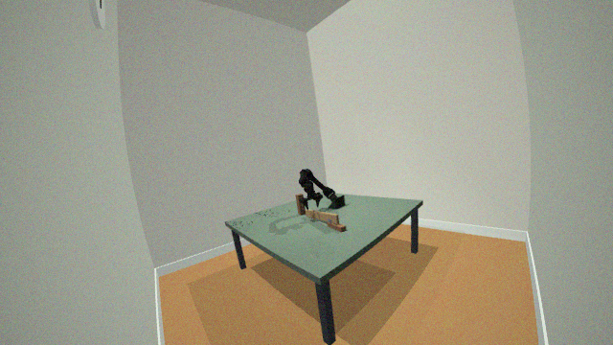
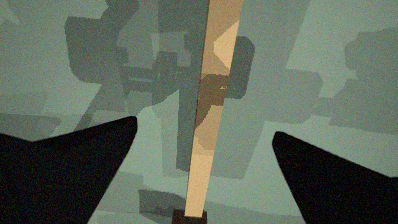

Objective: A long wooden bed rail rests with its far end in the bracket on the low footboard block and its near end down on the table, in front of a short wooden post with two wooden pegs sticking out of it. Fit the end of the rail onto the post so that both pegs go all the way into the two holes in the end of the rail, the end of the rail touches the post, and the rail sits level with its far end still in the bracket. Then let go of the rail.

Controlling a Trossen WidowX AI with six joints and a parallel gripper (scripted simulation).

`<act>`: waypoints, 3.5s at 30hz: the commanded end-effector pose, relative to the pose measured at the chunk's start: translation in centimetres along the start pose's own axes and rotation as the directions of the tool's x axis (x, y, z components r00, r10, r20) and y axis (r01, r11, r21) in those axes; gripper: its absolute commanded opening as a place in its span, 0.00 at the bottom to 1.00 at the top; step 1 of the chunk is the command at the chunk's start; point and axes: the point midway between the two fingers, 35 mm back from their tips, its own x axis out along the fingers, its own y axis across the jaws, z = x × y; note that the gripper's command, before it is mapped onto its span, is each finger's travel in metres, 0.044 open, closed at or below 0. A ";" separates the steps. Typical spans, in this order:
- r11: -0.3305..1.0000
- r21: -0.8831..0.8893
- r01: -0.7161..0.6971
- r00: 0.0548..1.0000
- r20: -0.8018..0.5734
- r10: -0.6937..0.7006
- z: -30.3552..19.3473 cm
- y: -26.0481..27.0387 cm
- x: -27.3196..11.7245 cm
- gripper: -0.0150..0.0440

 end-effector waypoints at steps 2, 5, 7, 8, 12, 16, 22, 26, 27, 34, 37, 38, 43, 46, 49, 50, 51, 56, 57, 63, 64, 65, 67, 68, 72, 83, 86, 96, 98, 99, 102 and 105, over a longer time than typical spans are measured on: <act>1.000 0.001 0.003 1.000 -0.004 -0.003 0.1 -0.2 0.8 1.00; 1.000 0.001 0.003 1.000 -0.004 -0.003 0.1 -0.2 1.2 1.00; 1.000 0.001 0.003 1.000 -0.004 -0.003 0.1 -0.2 1.6 1.00; 1.000 0.001 0.003 1.000 -0.004 -0.003 0.1 -0.2 1.7 1.00; 1.000 0.001 0.003 1.000 -0.003 -0.003 0.1 -0.3 2.4 1.00; 1.000 0.001 0.003 1.000 -0.004 -0.003 0.1 -0.3 3.0 1.00; 1.000 0.001 0.003 1.000 -0.004 -0.003 0.1 -0.3 4.0 1.00; 1.000 0.001 0.003 1.000 -0.004 -0.003 0.0 -0.3 4.7 1.00; 1.000 0.001 0.003 1.000 -0.005 -0.003 0.0 -0.3 4.8 1.00; 1.000 0.002 0.004 1.000 -0.006 -0.004 -0.1 -0.3 6.0 1.00; 1.000 0.002 0.004 1.000 -0.007 -0.004 -0.1 -0.2 6.5 1.00; 1.000 0.002 0.004 1.000 -0.007 -0.004 -0.1 -0.2 6.6 1.00; 1.000 0.002 0.004 1.000 -0.007 -0.004 -0.1 -0.2 6.7 0.87; 1.000 0.002 0.004 1.000 -0.007 -0.004 -0.1 -0.2 6.7 0.73; 1.000 0.002 0.004 1.000 -0.007 -0.004 -0.1 -0.2 6.7 0.60; 1.000 0.002 0.004 1.000 -0.007 -0.004 -0.1 -0.2 6.7 0.56; 1.000 0.002 0.004 1.000 -0.007 -0.004 -0.1 -0.2 6.7 0.51; 1.000 0.002 0.004 1.000 -0.007 -0.004 -0.1 -0.2 6.7 0.32; 1.000 0.002 0.004 1.000 -0.007 -0.004 -0.1 -0.2 6.7 0.31; 1.000 0.002 0.004 1.000 -0.007 -0.004 -0.1 -0.2 6.7 0.25; 1.000 0.002 0.004 1.000 -0.007 -0.004 -0.1 -0.2 6.7 0.25; 1.000 0.002 0.004 1.000 -0.007 -0.004 -0.1 -0.2 6.7 0.25; 1.000 0.002 0.004 1.000 -0.007 -0.004 -0.1 -0.2 6.7 0.25; 1.000 0.002 0.004 1.000 -0.007 -0.004 -0.1 -0.2 6.7 0.25; 1.000 0.002 0.004 1.000 -0.007 -0.004 -0.1 -0.2 6.7 0.25; 1.000 0.002 0.004 1.000 -0.007 -0.004 -0.1 -0.2 6.2 0.25; 1.000 0.002 0.004 1.000 -0.007 -0.004 -0.1 -0.2 6.0 0.25; 1.000 0.002 0.004 1.000 -0.006 -0.004 -0.1 -0.4 5.5 0.25; 1.000 0.002 0.004 1.000 -0.006 -0.004 -0.1 -0.4 5.4 0.25; 1.000 0.002 0.004 1.000 -0.006 -0.004 -0.1 -0.4 5.4 0.25; 1.000 0.002 0.004 1.000 -0.006 -0.004 -0.1 -0.4 5.2 0.25; 1.000 0.002 0.004 1.000 -0.006 -0.004 -0.1 -0.4 5.1 0.25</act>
